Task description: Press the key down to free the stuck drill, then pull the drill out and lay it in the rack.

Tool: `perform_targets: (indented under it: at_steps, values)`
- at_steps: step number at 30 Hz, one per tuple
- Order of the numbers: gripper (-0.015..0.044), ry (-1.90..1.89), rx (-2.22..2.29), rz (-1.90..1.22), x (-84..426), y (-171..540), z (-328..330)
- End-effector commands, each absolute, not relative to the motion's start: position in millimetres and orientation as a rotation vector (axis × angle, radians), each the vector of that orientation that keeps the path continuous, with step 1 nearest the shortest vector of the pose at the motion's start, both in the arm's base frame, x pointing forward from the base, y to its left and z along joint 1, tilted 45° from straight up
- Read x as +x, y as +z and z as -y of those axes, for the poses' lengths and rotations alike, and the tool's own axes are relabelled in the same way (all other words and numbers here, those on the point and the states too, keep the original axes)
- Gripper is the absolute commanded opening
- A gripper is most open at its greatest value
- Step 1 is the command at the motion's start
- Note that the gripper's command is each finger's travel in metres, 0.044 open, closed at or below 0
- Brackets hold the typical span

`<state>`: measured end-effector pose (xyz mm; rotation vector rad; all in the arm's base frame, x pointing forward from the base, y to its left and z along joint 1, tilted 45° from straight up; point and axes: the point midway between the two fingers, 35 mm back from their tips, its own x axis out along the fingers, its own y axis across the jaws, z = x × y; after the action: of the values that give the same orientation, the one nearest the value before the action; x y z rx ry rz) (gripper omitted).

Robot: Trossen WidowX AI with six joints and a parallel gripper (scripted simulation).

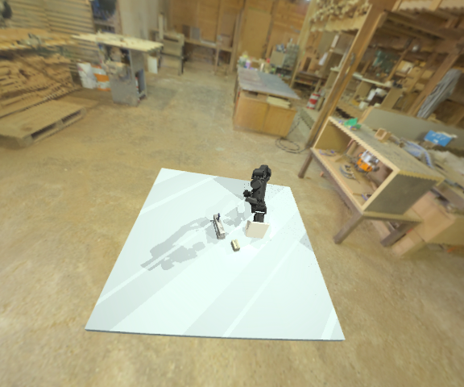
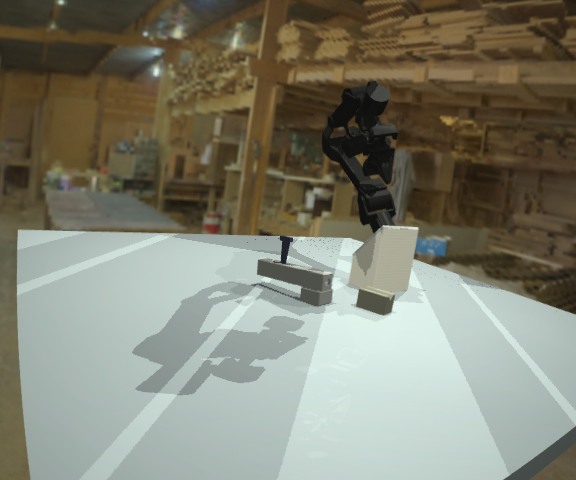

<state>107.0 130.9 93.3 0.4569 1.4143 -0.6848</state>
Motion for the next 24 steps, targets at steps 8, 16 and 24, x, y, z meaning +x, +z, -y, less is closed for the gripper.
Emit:
perform_targets:
  at_steps: [8,16,24]
  values:
    - [0.0000,-0.609,-0.107,-1.421,215.1,71.5,-59.9]
    - [0.0000,-0.552,-0.446,-1.532,256.8,61.7,-3.9]
    - [0.0000,-0.496,-0.725,-1.639,281.6,54.8,43.3]
